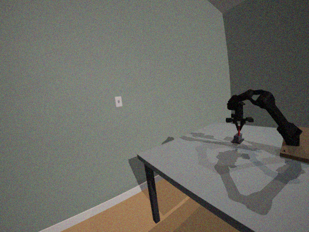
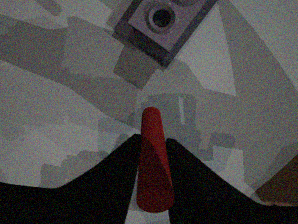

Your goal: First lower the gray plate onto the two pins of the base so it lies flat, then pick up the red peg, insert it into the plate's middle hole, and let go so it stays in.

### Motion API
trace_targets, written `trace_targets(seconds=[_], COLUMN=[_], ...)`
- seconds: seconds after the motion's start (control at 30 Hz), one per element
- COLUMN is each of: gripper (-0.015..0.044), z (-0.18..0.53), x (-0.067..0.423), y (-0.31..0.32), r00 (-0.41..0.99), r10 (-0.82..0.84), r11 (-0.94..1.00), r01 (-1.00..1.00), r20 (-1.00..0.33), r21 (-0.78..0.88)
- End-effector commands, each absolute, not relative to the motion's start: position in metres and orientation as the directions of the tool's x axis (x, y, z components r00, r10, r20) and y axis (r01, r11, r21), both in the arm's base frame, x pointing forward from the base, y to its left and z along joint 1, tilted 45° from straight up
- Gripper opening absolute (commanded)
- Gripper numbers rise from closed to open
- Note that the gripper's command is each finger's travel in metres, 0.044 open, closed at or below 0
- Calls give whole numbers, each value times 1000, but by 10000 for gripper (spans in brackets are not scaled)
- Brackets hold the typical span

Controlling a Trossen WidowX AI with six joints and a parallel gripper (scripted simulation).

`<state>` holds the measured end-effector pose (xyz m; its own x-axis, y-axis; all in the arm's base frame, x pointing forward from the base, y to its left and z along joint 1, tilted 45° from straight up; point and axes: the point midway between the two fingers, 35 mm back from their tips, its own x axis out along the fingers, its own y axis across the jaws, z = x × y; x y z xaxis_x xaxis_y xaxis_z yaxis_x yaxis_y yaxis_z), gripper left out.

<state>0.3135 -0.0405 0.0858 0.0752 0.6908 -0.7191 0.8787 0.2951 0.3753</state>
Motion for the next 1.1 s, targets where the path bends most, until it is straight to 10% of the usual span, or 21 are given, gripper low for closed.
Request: trace_targets(seconds=[0.0,1.07], gripper=[0,0], z=[80,20], x=[321,351], y=[-50,-105], r00=[83,87], r10=[685,688], r11=[301,302], r01=[873,869], r20=[-724,-721], r21=[384,392])
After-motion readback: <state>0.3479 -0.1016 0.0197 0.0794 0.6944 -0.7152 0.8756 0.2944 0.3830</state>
